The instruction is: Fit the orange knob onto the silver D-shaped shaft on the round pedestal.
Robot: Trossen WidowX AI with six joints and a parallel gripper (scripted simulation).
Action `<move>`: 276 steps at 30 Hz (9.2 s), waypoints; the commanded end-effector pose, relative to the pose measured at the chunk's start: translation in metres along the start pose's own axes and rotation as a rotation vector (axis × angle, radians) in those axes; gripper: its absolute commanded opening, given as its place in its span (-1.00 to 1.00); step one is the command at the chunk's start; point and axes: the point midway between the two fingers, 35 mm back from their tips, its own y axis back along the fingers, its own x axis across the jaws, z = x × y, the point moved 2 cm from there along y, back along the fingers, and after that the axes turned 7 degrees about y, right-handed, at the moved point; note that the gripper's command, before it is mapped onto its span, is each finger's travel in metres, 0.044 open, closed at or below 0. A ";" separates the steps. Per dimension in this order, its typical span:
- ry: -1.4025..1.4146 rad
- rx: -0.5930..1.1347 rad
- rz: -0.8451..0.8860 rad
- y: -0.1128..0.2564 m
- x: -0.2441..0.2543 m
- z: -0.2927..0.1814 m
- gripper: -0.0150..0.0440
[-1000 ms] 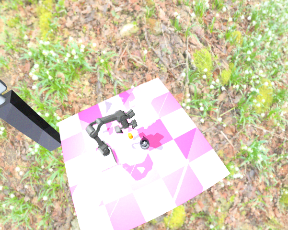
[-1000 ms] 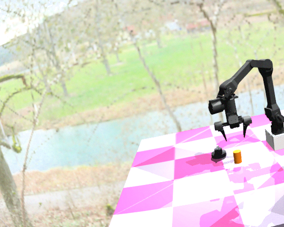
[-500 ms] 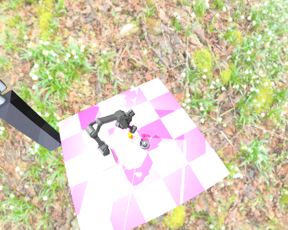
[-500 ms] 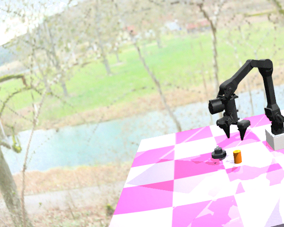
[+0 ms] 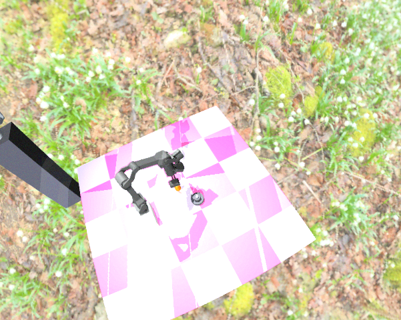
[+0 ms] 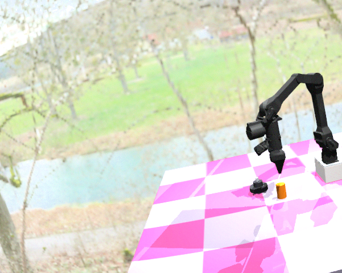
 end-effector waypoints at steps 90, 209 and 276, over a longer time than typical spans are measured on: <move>-0.021 -0.005 -0.003 -0.009 0.000 0.008 -0.49; -0.015 -0.099 0.769 0.075 -0.015 0.011 -0.49; -0.017 -0.002 0.001 -0.114 0.028 0.029 -0.14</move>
